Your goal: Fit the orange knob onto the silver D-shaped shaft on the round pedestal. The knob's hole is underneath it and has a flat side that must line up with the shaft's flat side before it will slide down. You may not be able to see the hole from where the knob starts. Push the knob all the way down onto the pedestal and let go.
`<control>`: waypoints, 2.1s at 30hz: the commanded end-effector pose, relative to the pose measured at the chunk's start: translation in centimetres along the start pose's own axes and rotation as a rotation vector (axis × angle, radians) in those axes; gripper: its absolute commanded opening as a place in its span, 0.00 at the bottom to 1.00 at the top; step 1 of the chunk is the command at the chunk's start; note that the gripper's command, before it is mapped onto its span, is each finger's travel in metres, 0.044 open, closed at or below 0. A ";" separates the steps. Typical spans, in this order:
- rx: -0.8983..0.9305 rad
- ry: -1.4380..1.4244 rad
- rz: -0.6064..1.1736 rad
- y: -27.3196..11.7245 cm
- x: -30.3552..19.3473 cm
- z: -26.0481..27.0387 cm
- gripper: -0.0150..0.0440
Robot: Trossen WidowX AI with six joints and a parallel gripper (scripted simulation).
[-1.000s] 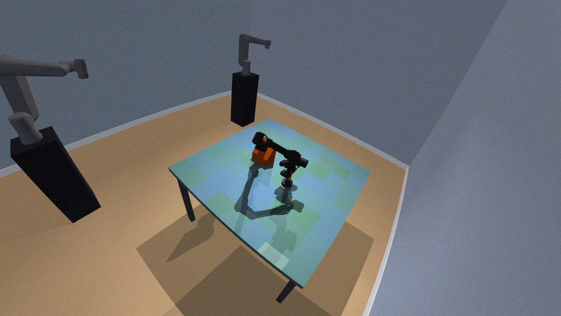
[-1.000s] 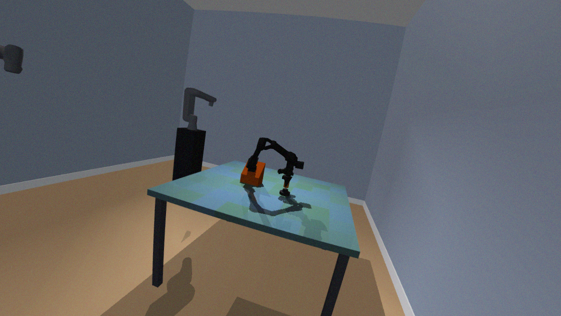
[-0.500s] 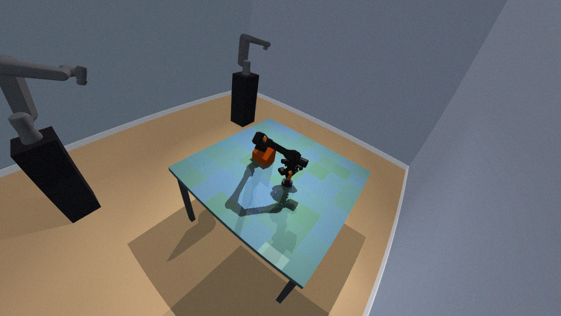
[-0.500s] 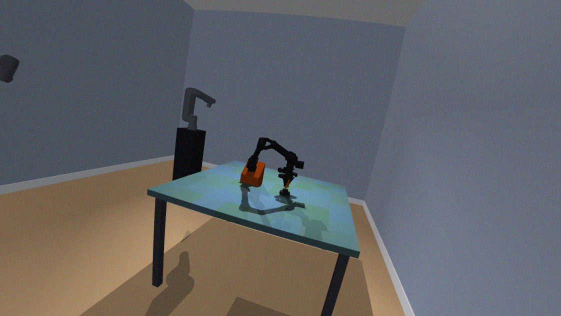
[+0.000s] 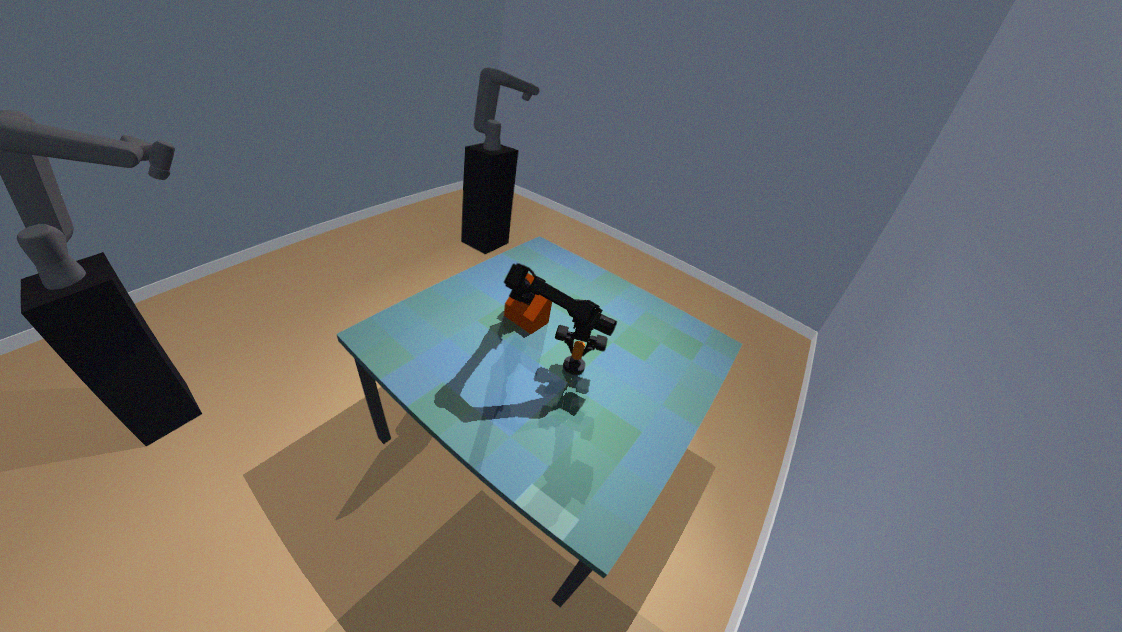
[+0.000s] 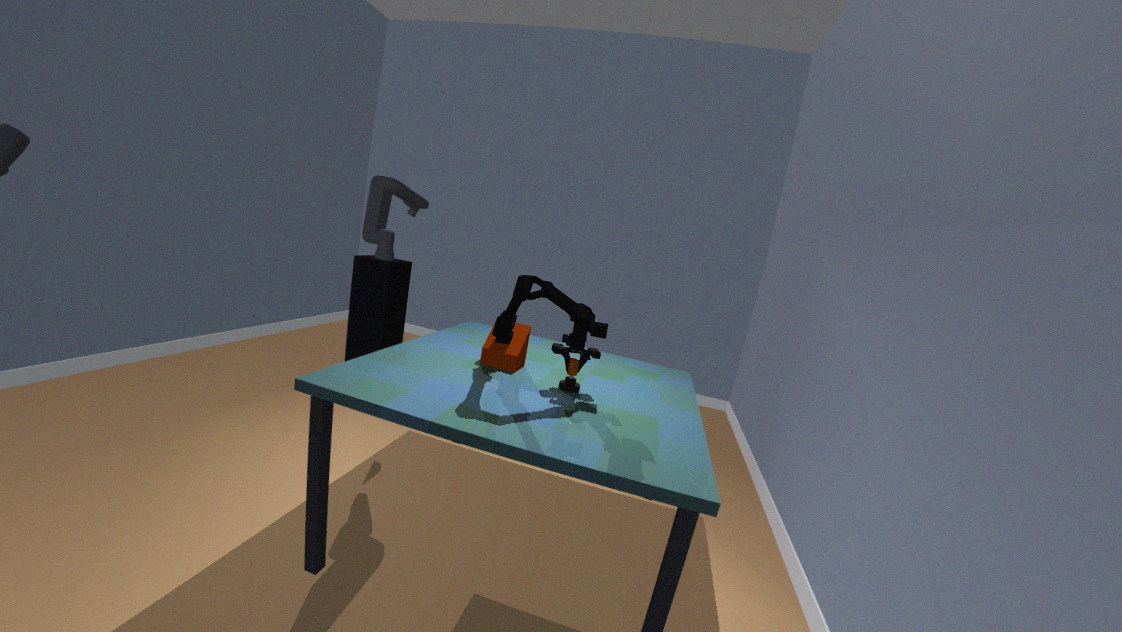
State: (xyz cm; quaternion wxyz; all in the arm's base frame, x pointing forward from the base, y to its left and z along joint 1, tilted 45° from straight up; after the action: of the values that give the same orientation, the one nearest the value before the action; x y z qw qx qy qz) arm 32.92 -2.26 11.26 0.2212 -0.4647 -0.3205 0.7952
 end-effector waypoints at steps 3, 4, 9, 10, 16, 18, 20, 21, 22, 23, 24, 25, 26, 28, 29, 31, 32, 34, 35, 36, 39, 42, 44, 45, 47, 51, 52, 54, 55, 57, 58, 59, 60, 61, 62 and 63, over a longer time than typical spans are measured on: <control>-0.001 0.777 0.003 0.0 0.0 -0.1 0.25; -0.001 0.843 0.003 -0.1 0.0 -0.1 0.25; -0.001 0.940 0.003 -0.4 -0.2 -0.3 0.25; -0.002 0.940 0.003 -0.4 -0.2 -0.3 0.25; -0.002 0.940 0.003 -0.4 -0.3 -0.3 0.25; -0.002 0.940 0.003 -0.3 -0.3 -0.3 0.25; -0.001 0.940 0.003 -0.3 -0.3 -0.2 0.25; -0.001 0.940 0.003 -0.2 -0.3 -0.2 0.25; -0.001 0.940 0.003 -0.2 -0.3 -0.2 0.25; -0.001 0.940 0.003 -0.1 -0.2 -0.2 0.25; -0.001 0.940 0.003 -0.1 -0.2 -0.2 0.25; -0.001 0.940 0.003 -0.1 -0.2 -0.2 0.25; -0.001 0.940 0.003 0.0 -0.2 -0.2 0.25; -0.001 0.940 0.003 0.0 -0.1 -0.1 0.25; -0.001 0.940 0.003 0.0 -0.1 -0.1 0.25; -0.001 0.940 0.003 -0.1 0.0 0.0 0.25; -0.001 0.940 0.003 -0.1 0.0 0.0 0.25; -0.001 0.940 0.003 0.0 0.0 0.0 0.25; -0.001 0.940 0.003 0.0 0.0 0.0 0.25; -0.001 0.940 0.003 0.1 0.0 0.0 0.25; -0.001 0.940 0.003 0.1 0.0 0.0 0.25; -0.001 0.940 0.003 0.1 -0.1 -0.1 0.25; -0.001 0.940 0.003 0.1 -0.1 -0.1 0.25; -0.001 0.940 0.003 0.1 -0.1 -0.1 0.25; -0.001 0.940 0.003 0.1 -0.1 -0.1 0.25; -0.001 0.940 0.003 0.0 -0.1 -0.1 0.25; -0.001 0.940 0.003 -0.2 -0.1 -0.1 0.25; -0.001 0.940 0.003 -0.3 -0.1 -0.1 0.25; -0.001 0.940 0.003 -0.3 -0.1 -0.1 0.25; -0.001 0.966 0.003 -0.3 -0.1 -0.1 0.25; -0.002 0.994 0.003 -0.4 -0.2 -0.1 0.25; -0.002 1.027 0.003 -0.3 -0.2 -0.1 0.25; -0.002 1.065 0.003 -0.3 -0.1 -0.1 0.25; -0.002 1.108 0.003 -0.3 -0.1 -0.1 0.25; -0.002 1.139 0.003 -0.2 -0.1 -0.1 0.25; -0.002 1.149 0.003 -0.2 -0.1 -0.1 0.25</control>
State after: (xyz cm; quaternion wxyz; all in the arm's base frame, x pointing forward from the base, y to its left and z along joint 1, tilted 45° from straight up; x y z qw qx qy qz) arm 33.06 -2.12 11.48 0.3526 -0.8033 -0.1649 0.4508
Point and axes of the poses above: the point midway between the two fingers, 35 mm back from their tips, its own y axis out along the fingers, its own z axis across the jaws, x = y × z, the point moved 10 cm from there along -y, back along the fingers, and after that the axes turned 6 degrees about -y, right-handed, at the moved point
